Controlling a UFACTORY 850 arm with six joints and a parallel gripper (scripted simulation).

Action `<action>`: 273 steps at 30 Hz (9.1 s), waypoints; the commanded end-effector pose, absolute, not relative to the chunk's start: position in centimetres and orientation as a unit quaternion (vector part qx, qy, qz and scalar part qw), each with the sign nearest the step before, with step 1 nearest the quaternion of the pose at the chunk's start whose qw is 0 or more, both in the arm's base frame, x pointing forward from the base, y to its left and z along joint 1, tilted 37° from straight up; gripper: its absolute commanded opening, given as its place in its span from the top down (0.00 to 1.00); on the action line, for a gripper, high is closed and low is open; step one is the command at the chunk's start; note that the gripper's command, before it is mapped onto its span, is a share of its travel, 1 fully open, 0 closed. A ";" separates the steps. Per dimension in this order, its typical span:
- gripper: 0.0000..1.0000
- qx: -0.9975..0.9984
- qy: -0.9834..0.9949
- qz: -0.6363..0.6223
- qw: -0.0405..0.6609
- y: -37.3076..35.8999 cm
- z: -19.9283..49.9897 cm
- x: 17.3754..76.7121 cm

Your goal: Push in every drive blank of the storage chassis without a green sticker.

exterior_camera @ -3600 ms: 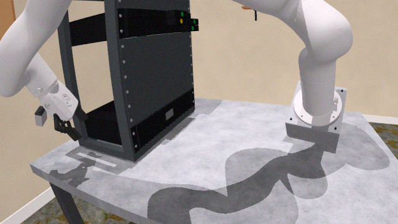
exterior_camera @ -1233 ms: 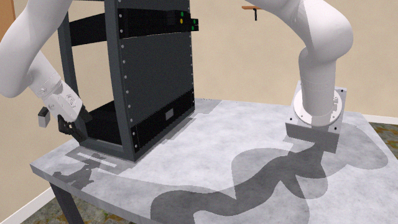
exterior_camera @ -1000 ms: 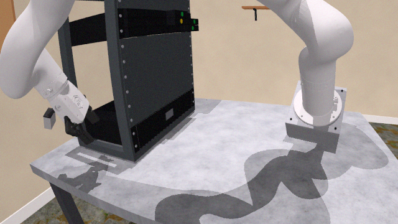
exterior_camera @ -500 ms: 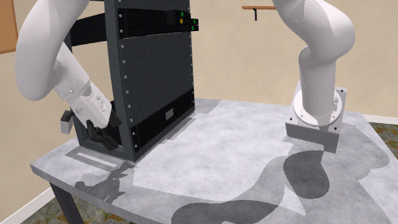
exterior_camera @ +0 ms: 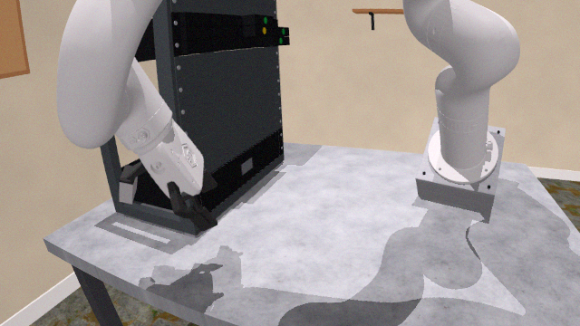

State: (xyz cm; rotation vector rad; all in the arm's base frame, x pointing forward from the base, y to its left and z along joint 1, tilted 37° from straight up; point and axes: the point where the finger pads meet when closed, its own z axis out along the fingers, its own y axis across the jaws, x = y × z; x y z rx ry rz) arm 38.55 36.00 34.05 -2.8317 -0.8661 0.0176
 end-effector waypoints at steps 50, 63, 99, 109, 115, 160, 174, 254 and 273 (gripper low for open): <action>0.00 -0.958 -0.261 -0.015 0.119 34.2 31.8 23.6; 0.00 -0.962 -0.208 -0.046 0.170 31.2 31.7 23.9; 0.00 -0.914 0.019 -0.148 0.378 18.4 30.8 24.7; 0.00 -0.878 0.090 -0.179 0.434 14.5 30.6 25.0; 0.00 -0.862 0.117 -0.191 0.455 13.1 30.5 25.1; 0.00 -0.551 0.433 -0.308 0.643 -6.2 29.5 26.4; 0.00 -0.404 0.523 -0.331 0.674 -13.0 29.0 26.8; 0.00 -0.304 0.572 -0.340 0.682 -13.6 34.2 38.4; 0.00 -0.304 0.572 -0.340 0.682 -12.8 35.4 40.9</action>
